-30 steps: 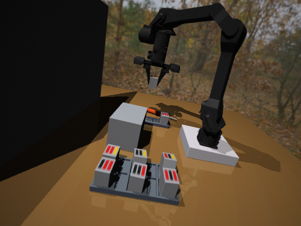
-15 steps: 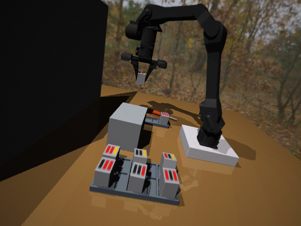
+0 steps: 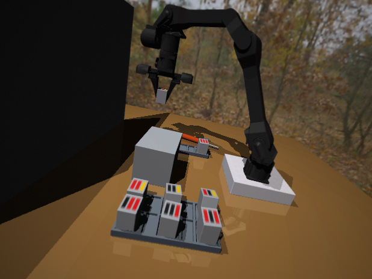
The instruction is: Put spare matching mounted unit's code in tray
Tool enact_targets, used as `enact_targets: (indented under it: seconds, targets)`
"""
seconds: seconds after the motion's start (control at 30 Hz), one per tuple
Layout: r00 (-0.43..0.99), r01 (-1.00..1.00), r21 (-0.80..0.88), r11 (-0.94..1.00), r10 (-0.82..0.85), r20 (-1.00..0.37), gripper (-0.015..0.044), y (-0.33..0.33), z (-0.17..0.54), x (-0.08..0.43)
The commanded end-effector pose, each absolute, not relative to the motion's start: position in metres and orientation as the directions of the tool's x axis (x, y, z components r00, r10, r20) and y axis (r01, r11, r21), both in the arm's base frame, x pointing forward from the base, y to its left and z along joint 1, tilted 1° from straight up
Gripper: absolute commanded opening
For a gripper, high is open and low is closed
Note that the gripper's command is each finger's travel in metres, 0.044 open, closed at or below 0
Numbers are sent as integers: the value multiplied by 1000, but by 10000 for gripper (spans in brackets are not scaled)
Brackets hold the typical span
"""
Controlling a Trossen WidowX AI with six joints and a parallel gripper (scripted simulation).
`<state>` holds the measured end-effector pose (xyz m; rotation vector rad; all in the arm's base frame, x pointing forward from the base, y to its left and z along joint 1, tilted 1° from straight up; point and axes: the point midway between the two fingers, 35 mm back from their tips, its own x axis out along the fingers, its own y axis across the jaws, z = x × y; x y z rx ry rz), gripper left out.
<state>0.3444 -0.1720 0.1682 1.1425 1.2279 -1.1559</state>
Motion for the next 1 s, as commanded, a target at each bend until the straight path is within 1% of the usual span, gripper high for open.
enact_targets:
  seconds: [0.0,0.97]
  targets:
    - [10,997,9,73,-15,-1000,0,-173,167,348]
    - [11,997,9,73,-16,-1000,0,-175,146,352]
